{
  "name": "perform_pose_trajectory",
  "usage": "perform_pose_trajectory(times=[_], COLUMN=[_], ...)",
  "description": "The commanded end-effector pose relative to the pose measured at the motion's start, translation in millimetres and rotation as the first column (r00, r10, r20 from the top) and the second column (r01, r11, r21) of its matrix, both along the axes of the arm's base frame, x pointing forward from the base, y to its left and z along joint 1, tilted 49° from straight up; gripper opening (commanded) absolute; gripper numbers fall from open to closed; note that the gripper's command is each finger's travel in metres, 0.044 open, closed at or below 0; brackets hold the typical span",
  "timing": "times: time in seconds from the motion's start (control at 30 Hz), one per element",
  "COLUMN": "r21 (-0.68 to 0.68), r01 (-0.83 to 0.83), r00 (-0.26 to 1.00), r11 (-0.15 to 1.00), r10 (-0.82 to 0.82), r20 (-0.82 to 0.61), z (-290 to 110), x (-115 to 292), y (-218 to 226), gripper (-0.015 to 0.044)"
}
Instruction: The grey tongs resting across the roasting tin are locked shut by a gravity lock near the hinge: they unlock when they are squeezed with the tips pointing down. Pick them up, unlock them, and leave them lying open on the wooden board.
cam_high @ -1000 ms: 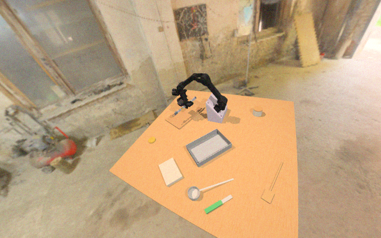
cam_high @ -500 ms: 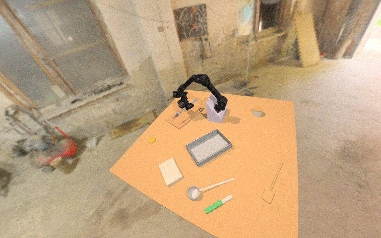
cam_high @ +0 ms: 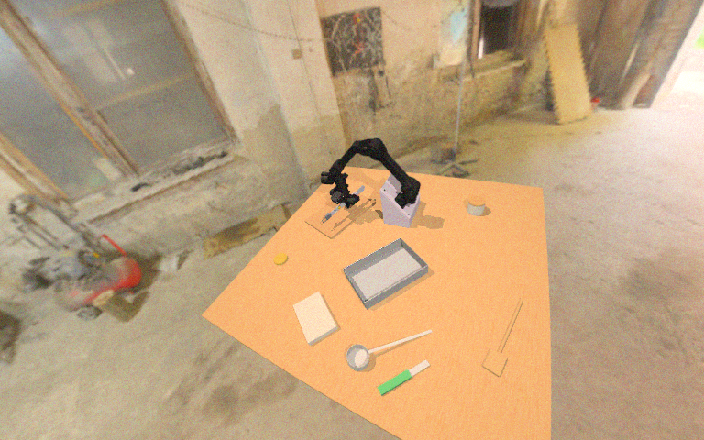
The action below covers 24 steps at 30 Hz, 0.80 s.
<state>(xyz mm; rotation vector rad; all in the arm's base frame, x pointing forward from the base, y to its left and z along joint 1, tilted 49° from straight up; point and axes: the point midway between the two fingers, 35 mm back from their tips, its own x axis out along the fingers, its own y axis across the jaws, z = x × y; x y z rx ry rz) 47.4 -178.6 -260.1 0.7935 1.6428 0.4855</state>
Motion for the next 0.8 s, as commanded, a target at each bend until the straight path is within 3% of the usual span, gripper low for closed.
perform_pose_trajectory(times=[0.0,0.07,0.77], r21=[0.0,0.0,0.002], r01=[0.008,0.008,0.0], r00=[1.0,1.0,1.0], r11=[1.0,1.0,1.0], r10=[-0.008,-0.008,0.0], r20=[0.0,0.0,0.0], z=[-2.0,-2.0,-1.1], x=[0.5,0.5,-0.4], y=[3.6,3.6,2.5], gripper=[-0.015,-0.015,0.0401])
